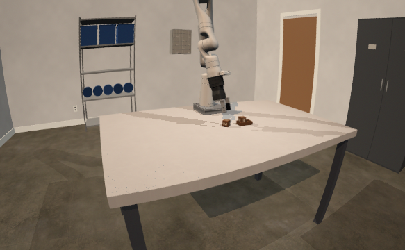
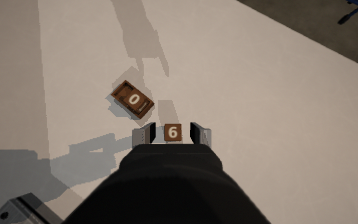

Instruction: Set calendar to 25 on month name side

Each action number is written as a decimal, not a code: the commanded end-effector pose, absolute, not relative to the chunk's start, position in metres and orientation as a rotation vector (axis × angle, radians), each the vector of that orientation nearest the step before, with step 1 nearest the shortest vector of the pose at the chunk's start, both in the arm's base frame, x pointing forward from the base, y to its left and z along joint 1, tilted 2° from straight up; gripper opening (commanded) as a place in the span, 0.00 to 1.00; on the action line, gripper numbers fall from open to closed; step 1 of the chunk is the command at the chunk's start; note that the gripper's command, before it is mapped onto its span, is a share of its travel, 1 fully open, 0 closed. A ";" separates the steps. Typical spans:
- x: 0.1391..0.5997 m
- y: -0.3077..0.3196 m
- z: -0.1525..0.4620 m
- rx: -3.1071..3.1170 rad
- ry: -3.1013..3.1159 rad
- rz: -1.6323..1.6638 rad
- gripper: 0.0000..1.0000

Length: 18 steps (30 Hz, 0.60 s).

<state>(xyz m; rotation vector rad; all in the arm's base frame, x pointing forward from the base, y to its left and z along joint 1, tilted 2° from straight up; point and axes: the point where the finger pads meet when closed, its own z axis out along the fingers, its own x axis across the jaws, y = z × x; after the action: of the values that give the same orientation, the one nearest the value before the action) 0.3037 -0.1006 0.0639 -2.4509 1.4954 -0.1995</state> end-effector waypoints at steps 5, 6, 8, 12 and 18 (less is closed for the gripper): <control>0.305 -0.099 0.065 -2.458 1.486 -0.203 1.00; 0.305 -0.099 0.065 -2.458 1.486 -0.203 1.00; 0.305 -0.099 0.065 -2.459 1.487 -0.201 1.00; 0.305 -0.098 0.064 -2.463 1.488 -0.192 1.00; 0.305 -0.097 0.063 -2.472 1.491 -0.175 1.00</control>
<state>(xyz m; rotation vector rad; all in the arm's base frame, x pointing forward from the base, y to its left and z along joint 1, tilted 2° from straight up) 0.3032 -0.1003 0.0628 -2.4617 1.5070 -0.1759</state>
